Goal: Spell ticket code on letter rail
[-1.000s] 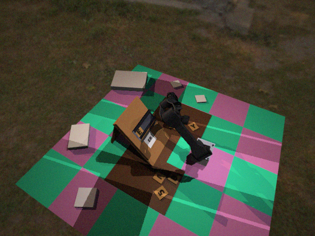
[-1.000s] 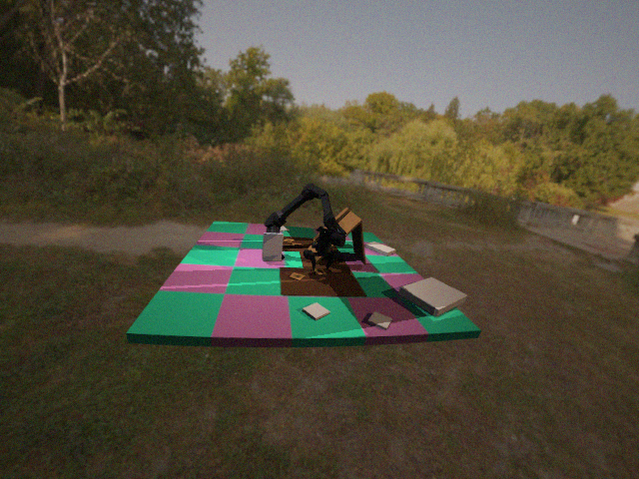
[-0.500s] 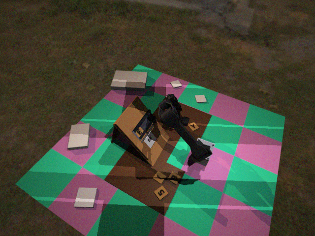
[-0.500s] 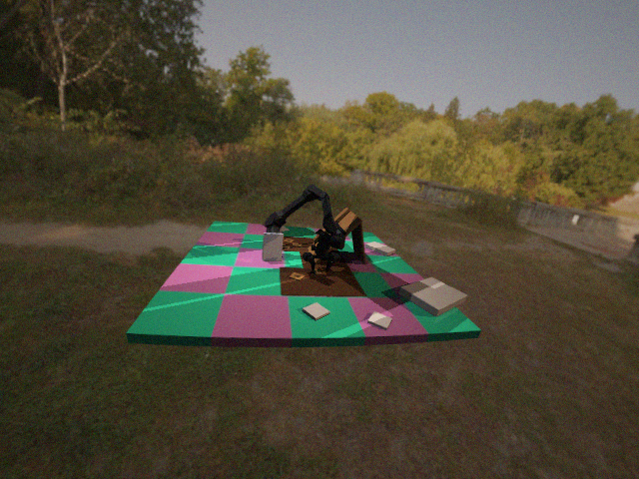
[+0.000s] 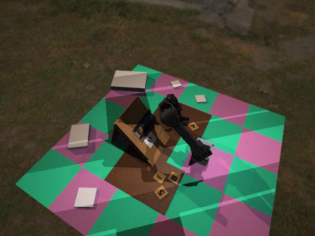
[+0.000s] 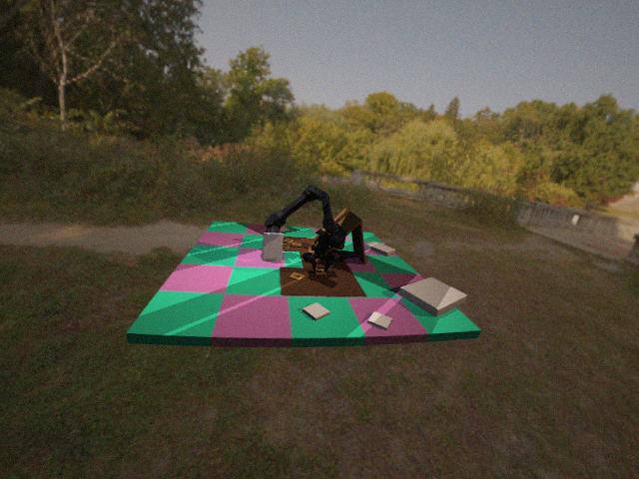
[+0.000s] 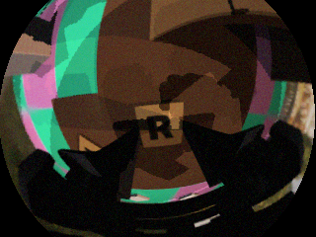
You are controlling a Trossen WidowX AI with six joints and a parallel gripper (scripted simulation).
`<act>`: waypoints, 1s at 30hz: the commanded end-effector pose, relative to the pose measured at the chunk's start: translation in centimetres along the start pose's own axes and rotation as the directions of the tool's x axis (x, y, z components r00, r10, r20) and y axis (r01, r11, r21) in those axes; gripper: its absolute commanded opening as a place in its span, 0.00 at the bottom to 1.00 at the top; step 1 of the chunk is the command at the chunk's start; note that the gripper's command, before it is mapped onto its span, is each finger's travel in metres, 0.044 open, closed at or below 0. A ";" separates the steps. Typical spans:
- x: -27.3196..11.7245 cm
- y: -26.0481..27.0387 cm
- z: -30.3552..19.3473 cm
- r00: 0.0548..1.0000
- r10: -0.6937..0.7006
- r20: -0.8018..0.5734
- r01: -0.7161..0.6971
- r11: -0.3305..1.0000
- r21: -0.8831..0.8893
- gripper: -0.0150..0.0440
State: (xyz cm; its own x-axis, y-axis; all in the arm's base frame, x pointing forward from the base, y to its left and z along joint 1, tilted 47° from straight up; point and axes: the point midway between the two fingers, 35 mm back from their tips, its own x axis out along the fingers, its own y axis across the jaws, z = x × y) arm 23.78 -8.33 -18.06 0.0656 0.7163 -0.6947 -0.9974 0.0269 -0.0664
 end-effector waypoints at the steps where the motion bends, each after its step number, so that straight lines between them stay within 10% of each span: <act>1: -0.3 0.0 0.0 1.000 -0.002 0.001 0.002 1.000 0.005 0.52; 7: -0.7 0.0 0.1 1.000 -0.002 0.001 0.002 1.000 0.005 0.25; 30: -2.4 0.0 0.2 1.000 -0.002 0.000 0.002 1.000 0.005 0.25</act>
State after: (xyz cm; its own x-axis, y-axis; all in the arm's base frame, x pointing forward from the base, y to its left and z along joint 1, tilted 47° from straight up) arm 23.58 -9.71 -16.43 0.0691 0.7186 -0.6920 -0.9974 0.0366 -0.0616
